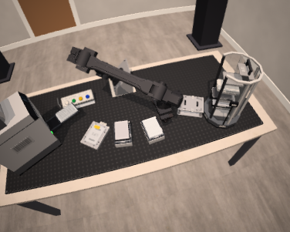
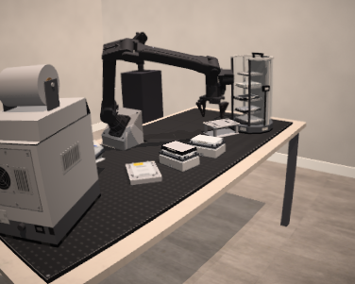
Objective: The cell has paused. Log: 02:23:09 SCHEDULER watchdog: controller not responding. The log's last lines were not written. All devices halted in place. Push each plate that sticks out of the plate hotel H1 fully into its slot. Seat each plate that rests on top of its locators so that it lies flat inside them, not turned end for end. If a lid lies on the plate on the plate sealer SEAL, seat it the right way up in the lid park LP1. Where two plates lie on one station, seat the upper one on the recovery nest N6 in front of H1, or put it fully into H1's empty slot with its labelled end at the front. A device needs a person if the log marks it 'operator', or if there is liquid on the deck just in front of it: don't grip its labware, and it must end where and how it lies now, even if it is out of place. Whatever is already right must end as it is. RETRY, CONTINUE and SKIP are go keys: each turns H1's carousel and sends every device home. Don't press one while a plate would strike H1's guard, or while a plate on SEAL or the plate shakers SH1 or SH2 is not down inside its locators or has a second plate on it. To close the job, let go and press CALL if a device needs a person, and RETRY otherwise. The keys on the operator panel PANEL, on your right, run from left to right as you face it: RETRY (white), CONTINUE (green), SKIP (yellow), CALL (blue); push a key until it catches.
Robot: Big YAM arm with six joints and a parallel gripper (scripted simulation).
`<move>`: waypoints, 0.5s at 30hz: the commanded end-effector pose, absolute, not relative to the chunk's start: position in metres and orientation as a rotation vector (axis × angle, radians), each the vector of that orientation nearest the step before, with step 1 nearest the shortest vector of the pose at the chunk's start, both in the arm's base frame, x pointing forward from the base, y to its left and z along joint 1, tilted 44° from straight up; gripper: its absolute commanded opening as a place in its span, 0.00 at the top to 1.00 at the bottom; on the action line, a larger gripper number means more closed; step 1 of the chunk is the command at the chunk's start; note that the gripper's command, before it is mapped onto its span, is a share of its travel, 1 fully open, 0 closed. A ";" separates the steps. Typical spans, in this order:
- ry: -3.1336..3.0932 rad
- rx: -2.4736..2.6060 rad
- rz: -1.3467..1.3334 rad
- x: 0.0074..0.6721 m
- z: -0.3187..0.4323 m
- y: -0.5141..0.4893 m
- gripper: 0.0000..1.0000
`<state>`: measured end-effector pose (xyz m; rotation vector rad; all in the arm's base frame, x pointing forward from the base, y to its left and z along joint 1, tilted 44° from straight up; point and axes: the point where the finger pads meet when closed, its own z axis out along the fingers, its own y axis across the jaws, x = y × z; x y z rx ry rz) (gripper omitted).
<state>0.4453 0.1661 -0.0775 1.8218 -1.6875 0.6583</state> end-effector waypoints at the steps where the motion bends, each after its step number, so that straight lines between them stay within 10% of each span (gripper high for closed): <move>1: -1.712 1.829 0.666 0.458 -0.068 0.177 0.00; 15: -1.725 1.843 0.682 0.460 -0.038 0.208 0.00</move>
